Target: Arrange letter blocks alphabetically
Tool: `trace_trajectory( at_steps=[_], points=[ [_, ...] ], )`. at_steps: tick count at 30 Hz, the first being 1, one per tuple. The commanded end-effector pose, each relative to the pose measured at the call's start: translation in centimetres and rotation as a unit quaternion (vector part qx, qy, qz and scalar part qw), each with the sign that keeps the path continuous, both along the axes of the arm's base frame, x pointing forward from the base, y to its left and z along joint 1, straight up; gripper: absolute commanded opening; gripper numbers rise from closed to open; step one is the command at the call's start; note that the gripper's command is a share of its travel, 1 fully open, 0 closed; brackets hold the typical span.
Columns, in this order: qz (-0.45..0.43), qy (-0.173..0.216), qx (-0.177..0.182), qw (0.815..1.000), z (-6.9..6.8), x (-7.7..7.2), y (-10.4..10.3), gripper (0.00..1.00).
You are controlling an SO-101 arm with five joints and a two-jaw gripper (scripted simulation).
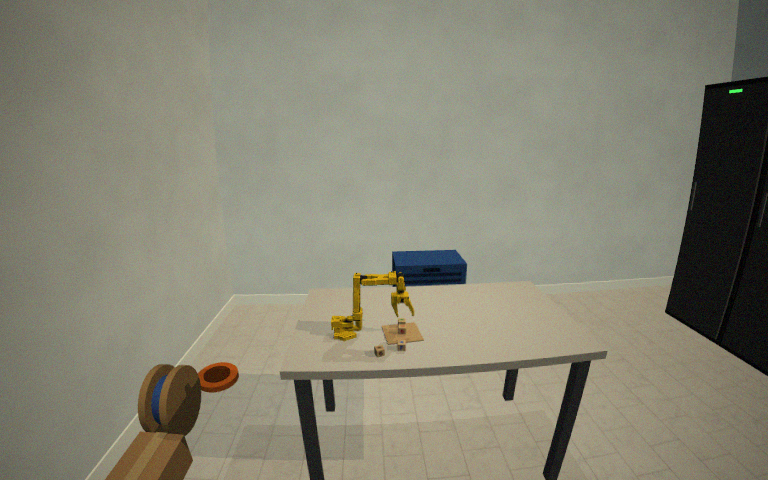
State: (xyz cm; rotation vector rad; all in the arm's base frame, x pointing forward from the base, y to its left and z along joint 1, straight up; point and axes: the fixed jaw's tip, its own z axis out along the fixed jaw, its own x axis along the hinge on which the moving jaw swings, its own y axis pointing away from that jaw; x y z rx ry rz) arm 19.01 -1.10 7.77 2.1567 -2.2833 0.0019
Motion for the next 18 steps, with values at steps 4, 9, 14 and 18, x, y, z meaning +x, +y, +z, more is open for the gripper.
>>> trace_trajectory(
  at_steps=[4, 9, 14, 18],
  points=[
    [-0.006, -0.06, -0.003, 0.998, 2.0, 0.9, -0.1, 0.36],
    [-0.006, -0.074, -0.003, 0.997, 2.5, 1.0, -0.1, 0.36],
    [-0.005, -0.125, -0.006, 0.992, 4.2, 1.1, -0.1, 0.36],
    [-0.005, -0.184, -0.009, 0.983, 6.2, 0.9, -0.1, 0.35]
  ],
)
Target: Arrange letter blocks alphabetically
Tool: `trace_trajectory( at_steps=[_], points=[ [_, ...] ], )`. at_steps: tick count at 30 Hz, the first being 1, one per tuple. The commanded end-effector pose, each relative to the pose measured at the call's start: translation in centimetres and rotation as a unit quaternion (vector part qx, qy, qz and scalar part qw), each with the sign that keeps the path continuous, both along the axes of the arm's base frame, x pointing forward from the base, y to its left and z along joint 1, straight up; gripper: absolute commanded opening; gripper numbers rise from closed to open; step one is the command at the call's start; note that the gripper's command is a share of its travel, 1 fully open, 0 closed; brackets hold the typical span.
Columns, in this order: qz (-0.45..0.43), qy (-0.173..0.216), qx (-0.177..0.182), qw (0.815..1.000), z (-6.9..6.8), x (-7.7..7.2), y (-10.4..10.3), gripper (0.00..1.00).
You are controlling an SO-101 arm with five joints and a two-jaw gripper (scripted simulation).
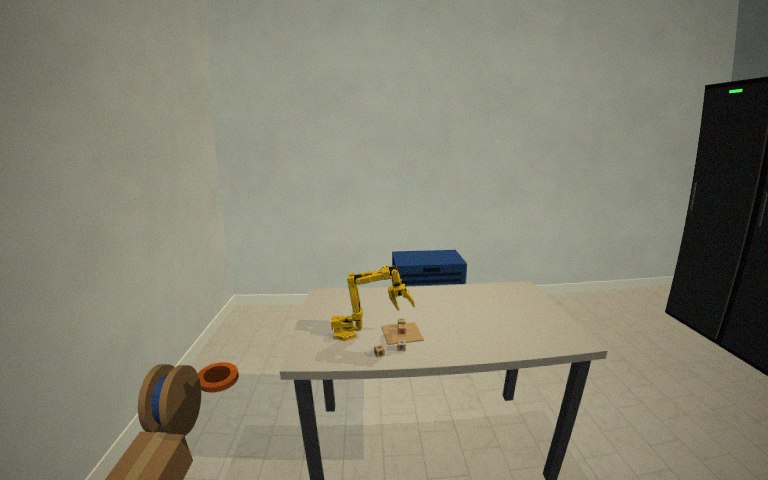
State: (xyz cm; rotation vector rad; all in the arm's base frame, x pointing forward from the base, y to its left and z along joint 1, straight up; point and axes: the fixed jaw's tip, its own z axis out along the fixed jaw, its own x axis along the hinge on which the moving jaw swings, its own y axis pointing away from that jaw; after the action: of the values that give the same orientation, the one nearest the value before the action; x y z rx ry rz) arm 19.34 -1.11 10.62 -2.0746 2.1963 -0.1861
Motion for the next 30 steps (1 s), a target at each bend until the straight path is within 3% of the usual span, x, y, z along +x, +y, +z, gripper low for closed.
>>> trace_trajectory(
  at_steps=[1, 12, 30],
  points=[
    [-0.005, -0.101, -0.004, 0.995, 3.4, 0.6, -0.1, 0.35],
    [-0.005, -0.215, -0.01, 0.977, 7.2, -0.4, 0.0, 0.35],
    [0.001, -0.222, -0.028, 0.975, 7.4, -0.5, -0.9, 0.35]
  ],
)
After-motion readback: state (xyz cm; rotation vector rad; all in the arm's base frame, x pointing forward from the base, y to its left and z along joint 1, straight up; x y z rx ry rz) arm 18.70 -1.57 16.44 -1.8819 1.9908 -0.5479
